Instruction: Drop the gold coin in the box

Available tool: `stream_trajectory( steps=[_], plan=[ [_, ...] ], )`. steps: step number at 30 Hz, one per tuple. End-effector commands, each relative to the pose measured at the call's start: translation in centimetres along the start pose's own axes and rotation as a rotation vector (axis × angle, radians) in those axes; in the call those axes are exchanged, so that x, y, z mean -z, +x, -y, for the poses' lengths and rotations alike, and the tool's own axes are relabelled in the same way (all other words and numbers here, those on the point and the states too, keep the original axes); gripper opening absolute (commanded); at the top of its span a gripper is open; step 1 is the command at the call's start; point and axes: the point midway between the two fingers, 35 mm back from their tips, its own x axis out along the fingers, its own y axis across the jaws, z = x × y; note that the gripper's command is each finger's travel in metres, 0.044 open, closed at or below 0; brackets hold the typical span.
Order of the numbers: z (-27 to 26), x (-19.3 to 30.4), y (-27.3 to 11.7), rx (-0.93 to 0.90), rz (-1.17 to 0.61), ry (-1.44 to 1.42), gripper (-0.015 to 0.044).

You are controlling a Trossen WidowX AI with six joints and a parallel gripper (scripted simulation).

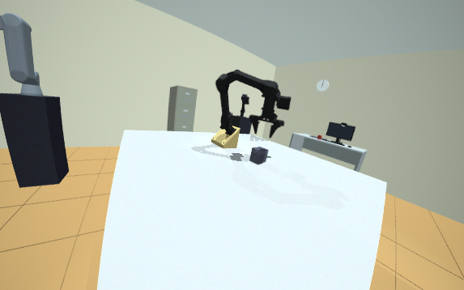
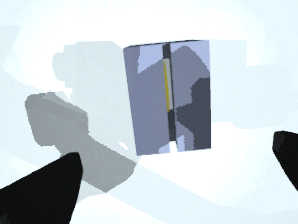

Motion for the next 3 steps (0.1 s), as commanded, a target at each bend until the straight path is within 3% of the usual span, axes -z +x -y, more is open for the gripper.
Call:
stream_trajectory(
  steps=[1, 3],
  plan=[
    [-0.03, -0.03, -0.16, -0.002, 0.004, 0.004, 0.0440],
    [-0.03, -0.03, -0.16, -0.002, 0.004, 0.004, 0.0440]
  ],
)
